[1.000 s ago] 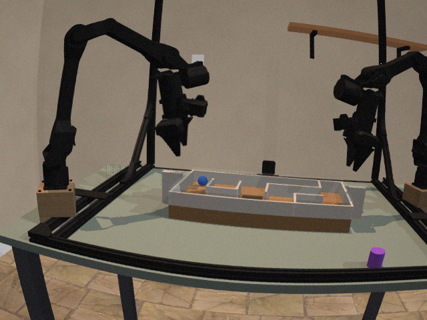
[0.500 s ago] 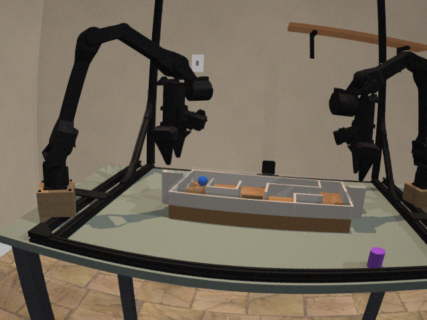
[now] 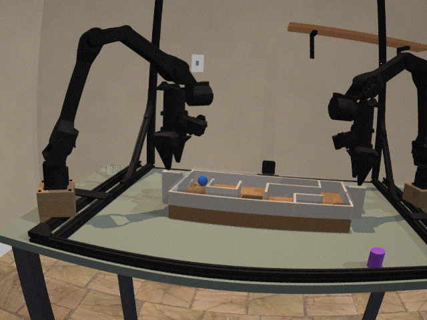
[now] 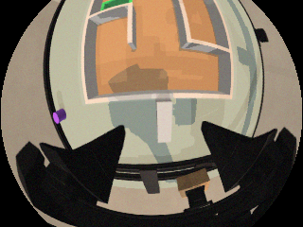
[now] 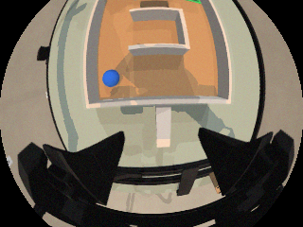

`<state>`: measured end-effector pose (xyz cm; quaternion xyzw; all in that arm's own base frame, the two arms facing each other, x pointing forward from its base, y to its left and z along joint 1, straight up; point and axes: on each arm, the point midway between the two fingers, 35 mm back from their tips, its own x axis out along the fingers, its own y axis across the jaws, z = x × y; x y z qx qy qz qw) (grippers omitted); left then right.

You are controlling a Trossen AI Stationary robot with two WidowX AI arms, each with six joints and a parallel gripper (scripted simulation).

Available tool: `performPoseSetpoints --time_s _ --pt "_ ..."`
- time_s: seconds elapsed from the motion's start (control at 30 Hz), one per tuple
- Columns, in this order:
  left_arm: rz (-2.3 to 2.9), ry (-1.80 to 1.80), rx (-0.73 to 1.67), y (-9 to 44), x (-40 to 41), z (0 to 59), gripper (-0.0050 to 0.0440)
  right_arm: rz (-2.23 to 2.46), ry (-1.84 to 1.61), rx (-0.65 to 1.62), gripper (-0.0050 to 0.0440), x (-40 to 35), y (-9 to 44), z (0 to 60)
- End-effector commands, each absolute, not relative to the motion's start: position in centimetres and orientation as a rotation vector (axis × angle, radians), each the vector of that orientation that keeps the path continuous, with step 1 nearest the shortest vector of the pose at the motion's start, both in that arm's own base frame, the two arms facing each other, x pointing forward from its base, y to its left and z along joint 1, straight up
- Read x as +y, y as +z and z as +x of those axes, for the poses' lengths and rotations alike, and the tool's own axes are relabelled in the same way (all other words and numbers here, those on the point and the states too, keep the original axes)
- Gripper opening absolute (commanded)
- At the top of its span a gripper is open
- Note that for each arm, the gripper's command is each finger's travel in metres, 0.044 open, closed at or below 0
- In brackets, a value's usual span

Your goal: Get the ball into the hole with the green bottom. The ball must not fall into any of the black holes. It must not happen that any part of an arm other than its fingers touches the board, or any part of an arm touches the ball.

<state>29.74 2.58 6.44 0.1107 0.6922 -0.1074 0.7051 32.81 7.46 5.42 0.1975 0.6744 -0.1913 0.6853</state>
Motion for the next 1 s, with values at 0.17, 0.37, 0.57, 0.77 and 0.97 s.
performPoseSetpoints --time_s 0.17,0.37,0.57,0.77,0.97 --pt "0.245 -0.244 1.557 4.6 2.6 29.5 0.0400 0.439 -0.437 1.526 0.0400 7.4 3.6 32.7" --pt "0.245 -0.244 1.557 3.6 2.6 29.5 0.0400 0.439 -0.437 1.526 0.0400 7.4 2.6 32.7" --pt "0.245 -0.244 1.557 2.9 2.6 29.5 0.0400 0.438 -0.437 1.526 0.0400 7.4 1.9 32.7" --pt "0.245 -0.244 1.557 1.9 2.6 29.5 0.0400 0.438 -0.437 1.526 0.0400 7.4 0.9 32.7" --pt "0.244 -0.244 1.557 0.9 2.6 29.4 0.0400 0.437 -0.437 1.526 0.0400 7.4 -0.1 32.6"
